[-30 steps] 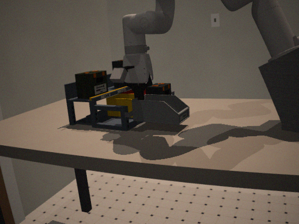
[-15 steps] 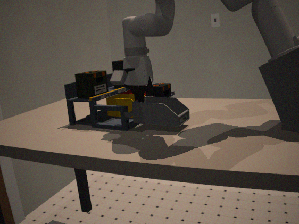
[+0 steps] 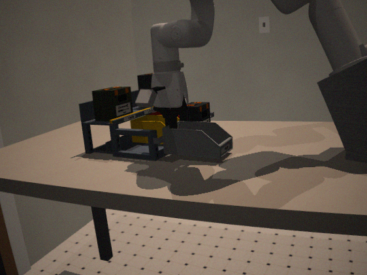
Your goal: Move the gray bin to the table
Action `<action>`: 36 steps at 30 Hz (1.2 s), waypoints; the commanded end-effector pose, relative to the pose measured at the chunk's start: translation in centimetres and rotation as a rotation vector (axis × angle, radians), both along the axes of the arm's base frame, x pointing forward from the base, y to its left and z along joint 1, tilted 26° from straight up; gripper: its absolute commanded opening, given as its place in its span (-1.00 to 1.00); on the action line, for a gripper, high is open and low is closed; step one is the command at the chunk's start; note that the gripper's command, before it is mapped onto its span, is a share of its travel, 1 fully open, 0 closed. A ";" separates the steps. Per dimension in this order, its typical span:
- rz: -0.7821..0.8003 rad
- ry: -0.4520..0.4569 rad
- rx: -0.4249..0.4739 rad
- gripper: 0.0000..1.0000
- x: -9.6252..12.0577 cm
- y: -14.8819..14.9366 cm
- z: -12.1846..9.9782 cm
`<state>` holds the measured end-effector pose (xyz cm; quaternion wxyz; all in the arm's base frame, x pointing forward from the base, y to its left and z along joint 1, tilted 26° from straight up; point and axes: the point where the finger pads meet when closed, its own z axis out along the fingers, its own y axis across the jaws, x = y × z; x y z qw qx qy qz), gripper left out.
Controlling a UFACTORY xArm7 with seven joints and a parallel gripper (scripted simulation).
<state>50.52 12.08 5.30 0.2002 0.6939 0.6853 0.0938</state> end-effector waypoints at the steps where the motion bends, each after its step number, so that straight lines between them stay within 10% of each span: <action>1: 0.001 -0.002 0.002 -1.00 0.1 0.1 0.1; 36: 0.001 -0.002 0.002 -1.00 0.6 -0.1 -1.0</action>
